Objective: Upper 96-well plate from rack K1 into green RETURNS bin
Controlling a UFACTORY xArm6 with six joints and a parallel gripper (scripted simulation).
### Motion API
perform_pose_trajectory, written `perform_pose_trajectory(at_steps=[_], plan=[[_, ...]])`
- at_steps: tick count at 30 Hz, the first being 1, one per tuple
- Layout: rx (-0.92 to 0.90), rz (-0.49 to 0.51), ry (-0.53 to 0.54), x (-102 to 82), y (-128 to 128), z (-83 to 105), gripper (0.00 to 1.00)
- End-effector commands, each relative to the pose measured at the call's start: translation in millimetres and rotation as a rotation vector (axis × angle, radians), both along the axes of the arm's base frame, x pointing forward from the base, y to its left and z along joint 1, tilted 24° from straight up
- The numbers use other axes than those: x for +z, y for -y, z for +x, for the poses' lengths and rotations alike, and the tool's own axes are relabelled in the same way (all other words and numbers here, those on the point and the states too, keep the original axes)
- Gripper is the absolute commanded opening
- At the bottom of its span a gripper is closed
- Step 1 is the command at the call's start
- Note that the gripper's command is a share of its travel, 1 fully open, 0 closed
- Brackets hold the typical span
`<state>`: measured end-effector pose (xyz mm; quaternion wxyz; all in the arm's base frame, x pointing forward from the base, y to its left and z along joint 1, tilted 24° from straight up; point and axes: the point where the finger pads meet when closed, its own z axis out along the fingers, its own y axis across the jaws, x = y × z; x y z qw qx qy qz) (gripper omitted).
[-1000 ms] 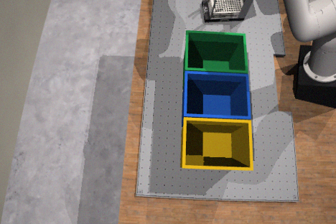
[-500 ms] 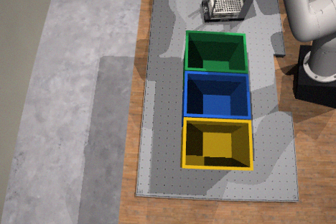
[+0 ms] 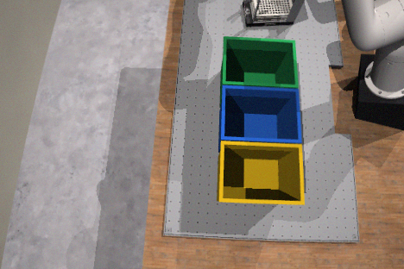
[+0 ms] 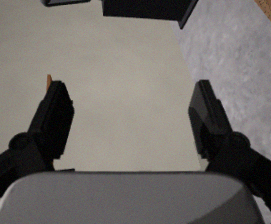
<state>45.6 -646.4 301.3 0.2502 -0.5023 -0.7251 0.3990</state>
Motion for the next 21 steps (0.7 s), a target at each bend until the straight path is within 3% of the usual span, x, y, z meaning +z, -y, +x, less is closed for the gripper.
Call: perform_pose_trajectory(at_steps=[1,6,10,14,21], plan=[[-0.021,-0.036,0.072,0.7,-11.6,6.0,1.0],[-0.043,-0.055,0.123,-1.0,-24.4,13.9,1.0],[-0.097,-0.092,0.232,-3.0,-41.4,24.2,1.0],[-0.097,-0.092,0.232,-3.6,-46.7,27.3,1.0],[-0.158,-0.125,0.338,-6.0,-68.3,39.8,1.0]])
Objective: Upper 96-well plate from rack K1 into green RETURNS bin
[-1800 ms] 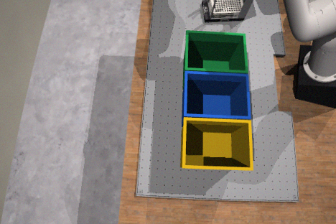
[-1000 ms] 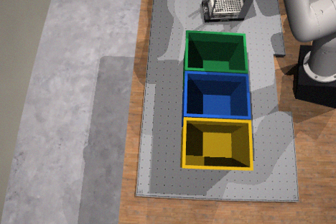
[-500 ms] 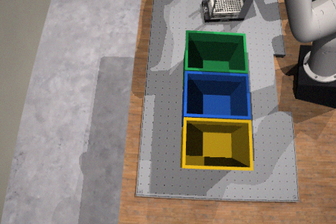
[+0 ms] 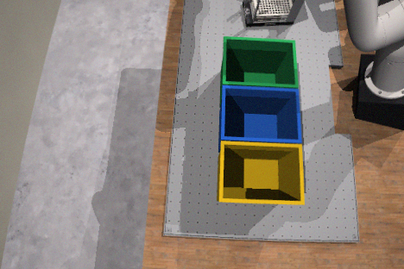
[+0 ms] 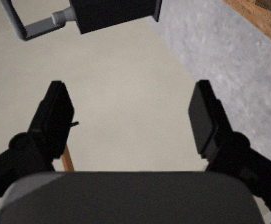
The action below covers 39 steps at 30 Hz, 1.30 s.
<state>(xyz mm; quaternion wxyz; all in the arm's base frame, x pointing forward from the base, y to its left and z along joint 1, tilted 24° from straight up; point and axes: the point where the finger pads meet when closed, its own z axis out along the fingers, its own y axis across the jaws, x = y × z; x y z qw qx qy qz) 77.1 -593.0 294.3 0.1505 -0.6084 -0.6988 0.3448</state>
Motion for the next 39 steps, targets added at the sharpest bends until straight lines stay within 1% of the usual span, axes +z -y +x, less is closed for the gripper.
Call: perform_pose_trajectory(at_steps=[1,2,6,8,10,12,14,16,19,23,25,27,29,31,33,35,37,39], plan=[[-0.03,-0.029,0.066,0.7,-16.7,9.3,1.0],[-0.03,-0.029,0.066,0.7,-16.7,9.3,1.0],[-0.096,-0.056,0.172,-1.1,-34.1,19.0,1.0],[-0.096,-0.056,0.172,-1.9,-41.0,22.8,1.0],[-0.096,-0.056,0.172,-1.9,-41.0,22.8,1.0],[-0.134,-0.068,0.226,-2.7,-49.7,27.5,1.0],[-0.134,-0.068,0.226,-2.7,-49.7,27.5,1.0],[-0.169,-0.079,0.275,-3.6,-58.5,32.2,1.0],[-0.169,-0.079,0.275,-4.4,-65.9,36.2,1.0],[-0.247,-0.096,0.377,-6.1,-83.5,45.4,1.0],[-0.247,-0.096,0.377,-6.8,-91.2,49.4,1.0],[-0.247,-0.096,0.377,-6.8,-91.2,49.4,1.0],[-0.29,-0.103,0.427,-7.7,-100.1,53.8,1.0],[-0.29,-0.103,0.427,-7.7,-100.1,53.8,1.0],[-0.331,-0.11,0.475,-8.5,-109.1,58.3,1.0],[-0.331,-0.11,0.475,-9.3,-116.9,62.2,1.0],[-0.331,-0.11,0.475,-9.3,-116.9,62.3,1.0],[-0.376,-0.114,0.523,-10.1,-125.9,66.6,1.0]])
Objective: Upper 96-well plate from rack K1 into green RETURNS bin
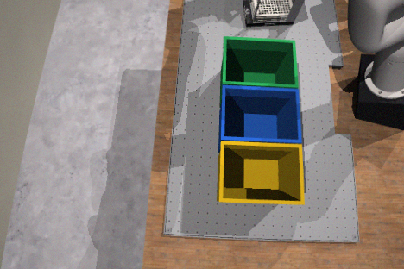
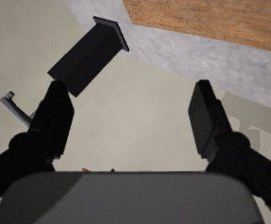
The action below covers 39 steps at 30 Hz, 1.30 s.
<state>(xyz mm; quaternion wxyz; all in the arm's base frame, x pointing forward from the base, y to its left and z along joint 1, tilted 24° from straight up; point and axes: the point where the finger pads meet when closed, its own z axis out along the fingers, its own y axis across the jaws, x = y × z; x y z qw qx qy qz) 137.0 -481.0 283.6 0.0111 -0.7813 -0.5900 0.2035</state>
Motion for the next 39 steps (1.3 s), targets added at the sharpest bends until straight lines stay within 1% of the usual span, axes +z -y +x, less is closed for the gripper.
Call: perform_pose_trajectory(at_steps=[1,2,4,9,12,14,16,20,22,26,30,32,34,38,39], plan=[[-0.073,-0.013,0.09,0.1,-18.3,8.9,1.0],[-0.093,-0.014,0.113,-0.3,-22.8,11.0,1.0],[-0.093,-0.014,0.113,-1.0,-30.7,14.8,1.0],[-0.116,-0.014,0.137,-1.4,-35.1,16.9,1.0],[-0.183,-0.012,0.209,-2.8,-48.7,23.2,1.0],[-0.183,-0.012,0.209,-3.5,-56.4,26.8,1.0],[-0.183,-0.012,0.209,-3.5,-56.4,26.8,1.0],[-0.277,-0.004,0.301,-5.3,-74.6,34.9,1.0],[-0.277,-0.004,0.302,-6.1,-82.0,38.1,1.0],[-0.277,-0.004,0.302,-6.1,-81.9,38.1,1.0],[-0.375,0.01,0.391,-8.0,-100.3,45.9,1.0],[-0.375,0.01,0.391,-8.8,-107.1,48.8,1.0],[-0.375,0.01,0.391,-8.7,-107.0,48.8,1.0],[-0.475,0.029,0.476,-10.9,-125.5,56.4,1.0],[-0.476,0.029,0.477,-11.4,-130.1,58.2,1.0]])
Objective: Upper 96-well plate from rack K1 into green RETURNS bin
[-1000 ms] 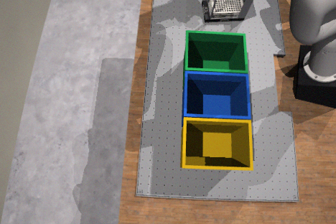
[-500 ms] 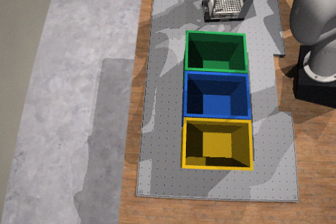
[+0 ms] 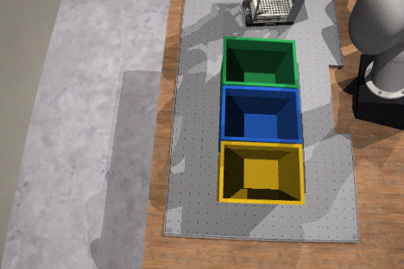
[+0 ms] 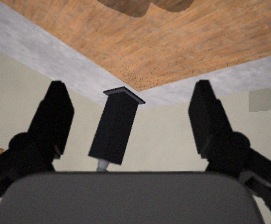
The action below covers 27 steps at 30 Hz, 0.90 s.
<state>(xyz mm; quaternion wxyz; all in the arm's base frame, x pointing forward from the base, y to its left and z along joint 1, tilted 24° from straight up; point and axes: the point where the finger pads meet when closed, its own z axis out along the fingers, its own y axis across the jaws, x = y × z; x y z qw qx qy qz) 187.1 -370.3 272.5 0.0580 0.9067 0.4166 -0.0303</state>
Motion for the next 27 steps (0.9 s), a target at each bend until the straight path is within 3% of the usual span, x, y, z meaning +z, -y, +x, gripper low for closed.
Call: perform_pose_trajectory(at_steps=[1,4,15,27], plan=[[-0.075,0.007,0.073,-0.5,-20.9,8.7,1.0],[-0.075,0.007,0.073,-0.4,-20.9,8.7,1.0],[-0.275,0.071,0.24,-6.2,-63.3,24.9,1.0],[-0.405,0.125,0.34,-11.4,-94.1,35.7,1.0]])
